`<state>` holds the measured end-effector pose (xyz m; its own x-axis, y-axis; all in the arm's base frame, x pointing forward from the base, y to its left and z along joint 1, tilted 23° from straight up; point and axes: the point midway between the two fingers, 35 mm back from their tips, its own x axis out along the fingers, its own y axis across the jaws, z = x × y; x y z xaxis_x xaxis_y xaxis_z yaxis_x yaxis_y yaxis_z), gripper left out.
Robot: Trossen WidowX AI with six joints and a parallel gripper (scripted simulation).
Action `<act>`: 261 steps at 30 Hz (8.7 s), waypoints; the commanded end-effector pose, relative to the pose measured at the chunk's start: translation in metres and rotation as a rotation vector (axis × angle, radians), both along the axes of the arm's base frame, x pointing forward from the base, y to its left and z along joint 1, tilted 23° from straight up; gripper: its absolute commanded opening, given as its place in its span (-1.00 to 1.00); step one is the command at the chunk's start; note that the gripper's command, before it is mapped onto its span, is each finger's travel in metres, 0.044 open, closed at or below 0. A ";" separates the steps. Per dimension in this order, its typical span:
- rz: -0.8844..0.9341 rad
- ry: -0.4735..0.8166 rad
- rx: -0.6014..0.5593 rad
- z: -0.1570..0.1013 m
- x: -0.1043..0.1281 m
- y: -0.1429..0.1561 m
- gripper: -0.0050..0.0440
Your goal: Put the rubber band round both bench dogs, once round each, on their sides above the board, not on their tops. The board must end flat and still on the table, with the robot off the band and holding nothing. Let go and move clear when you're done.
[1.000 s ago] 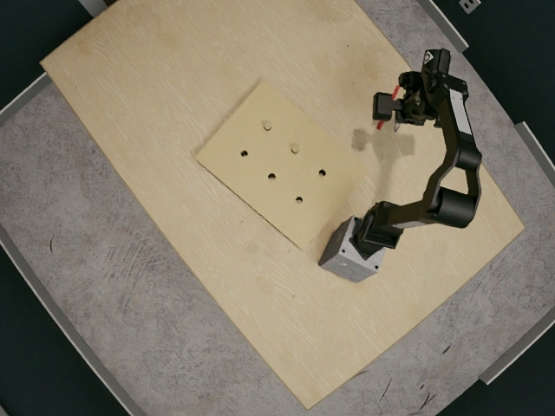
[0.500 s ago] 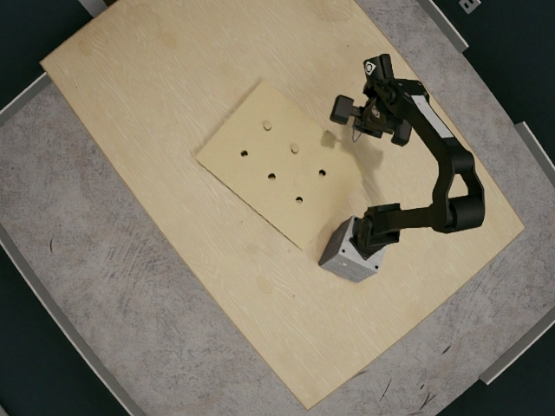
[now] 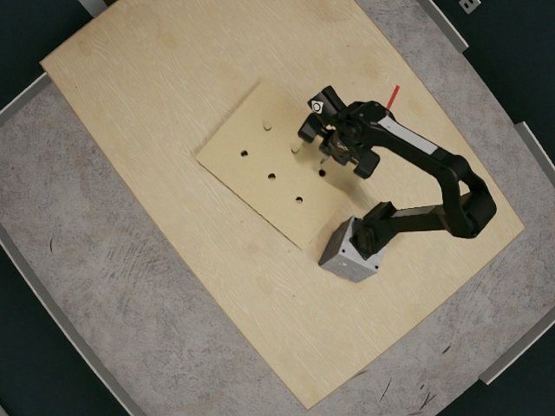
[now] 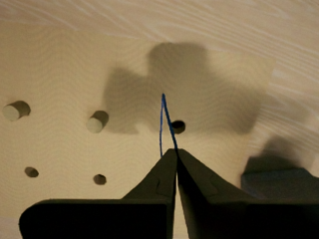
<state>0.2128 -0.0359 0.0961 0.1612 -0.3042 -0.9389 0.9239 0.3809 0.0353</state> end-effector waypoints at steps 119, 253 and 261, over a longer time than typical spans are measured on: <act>-0.125 -0.086 -0.016 -0.075 0.119 0.033 -1.00; 0.005 -0.399 0.083 -0.077 0.152 0.040 -1.00; 0.005 -0.400 0.083 -0.076 0.158 0.042 -1.00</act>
<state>0.3651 0.0046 0.0154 0.5080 -0.2289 -0.8304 0.8346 0.3695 0.4086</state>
